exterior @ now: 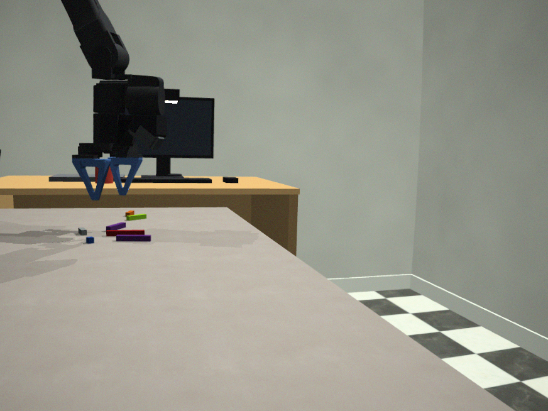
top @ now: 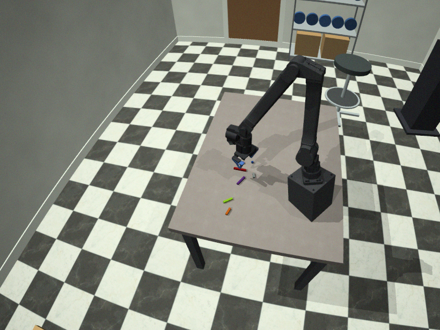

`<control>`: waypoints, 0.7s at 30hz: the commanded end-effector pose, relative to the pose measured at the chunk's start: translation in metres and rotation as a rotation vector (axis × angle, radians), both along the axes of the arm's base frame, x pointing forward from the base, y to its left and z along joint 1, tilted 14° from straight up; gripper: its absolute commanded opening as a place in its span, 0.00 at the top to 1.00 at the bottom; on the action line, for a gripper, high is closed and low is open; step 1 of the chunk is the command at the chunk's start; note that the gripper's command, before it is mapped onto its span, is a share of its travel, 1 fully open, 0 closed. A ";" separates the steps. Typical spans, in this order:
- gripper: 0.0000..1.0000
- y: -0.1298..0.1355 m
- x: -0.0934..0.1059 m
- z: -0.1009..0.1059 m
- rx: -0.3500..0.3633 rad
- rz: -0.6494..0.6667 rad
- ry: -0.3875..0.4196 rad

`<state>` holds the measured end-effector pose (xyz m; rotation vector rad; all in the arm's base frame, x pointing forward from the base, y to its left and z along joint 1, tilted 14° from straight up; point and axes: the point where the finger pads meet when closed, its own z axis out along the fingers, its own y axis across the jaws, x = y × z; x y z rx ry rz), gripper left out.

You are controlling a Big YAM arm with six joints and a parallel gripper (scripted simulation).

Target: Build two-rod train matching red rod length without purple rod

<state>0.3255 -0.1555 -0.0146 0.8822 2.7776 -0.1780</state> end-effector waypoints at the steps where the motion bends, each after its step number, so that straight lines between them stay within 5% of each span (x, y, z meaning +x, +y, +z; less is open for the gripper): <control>1: 0.00 0.004 0.005 0.008 0.003 -0.103 -0.056; 12: 0.00 0.013 -0.012 -0.005 0.044 -0.271 -0.054; 13: 0.00 0.014 -0.012 0.002 0.052 -0.350 -0.103; 21: 0.00 0.019 -0.023 -0.002 0.081 -0.495 -0.130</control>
